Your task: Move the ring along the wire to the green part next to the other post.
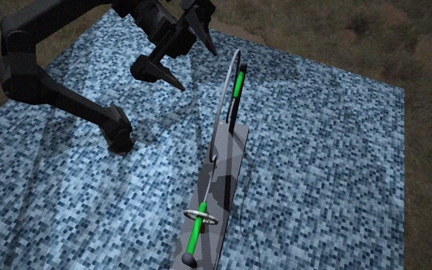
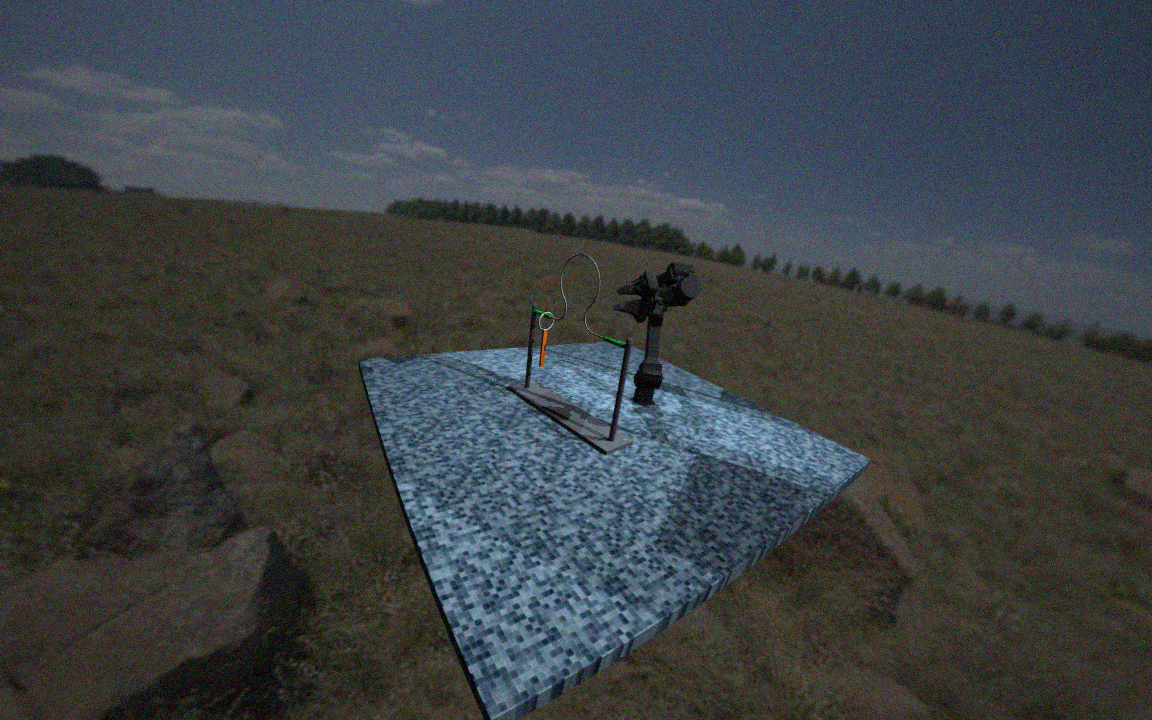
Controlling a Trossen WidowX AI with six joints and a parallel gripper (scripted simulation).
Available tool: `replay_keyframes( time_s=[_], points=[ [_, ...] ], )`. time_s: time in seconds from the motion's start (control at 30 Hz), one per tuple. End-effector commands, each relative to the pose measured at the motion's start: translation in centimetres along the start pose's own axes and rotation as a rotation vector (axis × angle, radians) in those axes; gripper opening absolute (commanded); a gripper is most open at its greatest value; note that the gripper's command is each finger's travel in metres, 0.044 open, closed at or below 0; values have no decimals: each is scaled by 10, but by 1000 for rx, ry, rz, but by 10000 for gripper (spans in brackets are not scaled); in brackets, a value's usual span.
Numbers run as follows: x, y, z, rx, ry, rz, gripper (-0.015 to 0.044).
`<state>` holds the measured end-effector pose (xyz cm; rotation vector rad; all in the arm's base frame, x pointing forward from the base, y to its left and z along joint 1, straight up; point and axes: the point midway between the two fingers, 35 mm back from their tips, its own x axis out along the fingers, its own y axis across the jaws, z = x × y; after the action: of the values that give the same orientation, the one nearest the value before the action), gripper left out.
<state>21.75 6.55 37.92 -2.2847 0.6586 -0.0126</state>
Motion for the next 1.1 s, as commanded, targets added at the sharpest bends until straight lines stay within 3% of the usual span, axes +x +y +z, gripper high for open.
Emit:
replay_keyframes(
  time_s=[0.0,0.27,1.07],
  points=[
    [0,0,0,2,0,2,374],
    [22,18,-1,158,-27,107,164],
    [113,75,-44,798,83,285,160]
  ],
)
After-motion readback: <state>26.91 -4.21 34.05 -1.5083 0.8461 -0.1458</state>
